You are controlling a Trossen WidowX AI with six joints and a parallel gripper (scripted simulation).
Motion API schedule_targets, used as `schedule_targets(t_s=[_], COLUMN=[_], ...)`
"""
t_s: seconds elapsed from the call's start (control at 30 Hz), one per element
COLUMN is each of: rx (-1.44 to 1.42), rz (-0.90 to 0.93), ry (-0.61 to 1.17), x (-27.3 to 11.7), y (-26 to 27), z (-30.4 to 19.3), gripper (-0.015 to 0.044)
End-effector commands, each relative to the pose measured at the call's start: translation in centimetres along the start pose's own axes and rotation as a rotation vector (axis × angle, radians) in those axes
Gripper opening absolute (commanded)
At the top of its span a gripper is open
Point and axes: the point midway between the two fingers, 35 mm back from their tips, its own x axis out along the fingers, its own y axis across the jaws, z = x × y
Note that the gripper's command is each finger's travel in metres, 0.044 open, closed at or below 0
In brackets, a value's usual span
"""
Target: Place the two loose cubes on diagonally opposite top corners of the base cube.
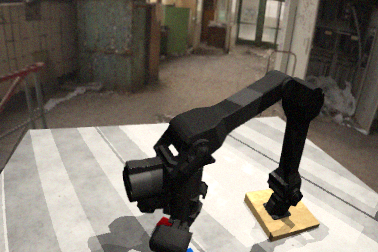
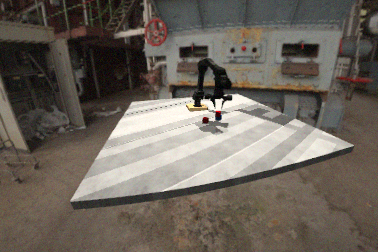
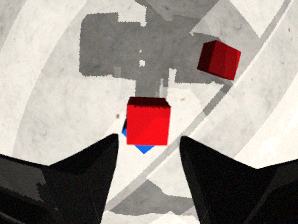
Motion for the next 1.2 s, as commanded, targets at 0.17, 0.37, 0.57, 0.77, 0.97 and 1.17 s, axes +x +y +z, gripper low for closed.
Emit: schedule_targets(t_s=[0.17, 0.37, 0.57, 0.77, 0.97, 1.17], rx=[0.079, 0.181, 0.192, 0.192, 0.192, 0.192], rz=[-0.003, -0.006, -0.006, -0.006, -0.006, -0.006], ry=[-0.002, -0.004, -0.004, -0.003, -0.003, -0.003], x=[-1.7, -3.8, -2.9, 1.7, 2.4, 3.7], y=[-2.8, -7.1, -7.6, -7.7, -7.7, -7.7], z=[2.8, 5.9, 6.3, 6.2, 6.2, 6.2], gripper=[0.0265, 0.0265, 0.0265, 0.0265, 0.0265, 0.0265])
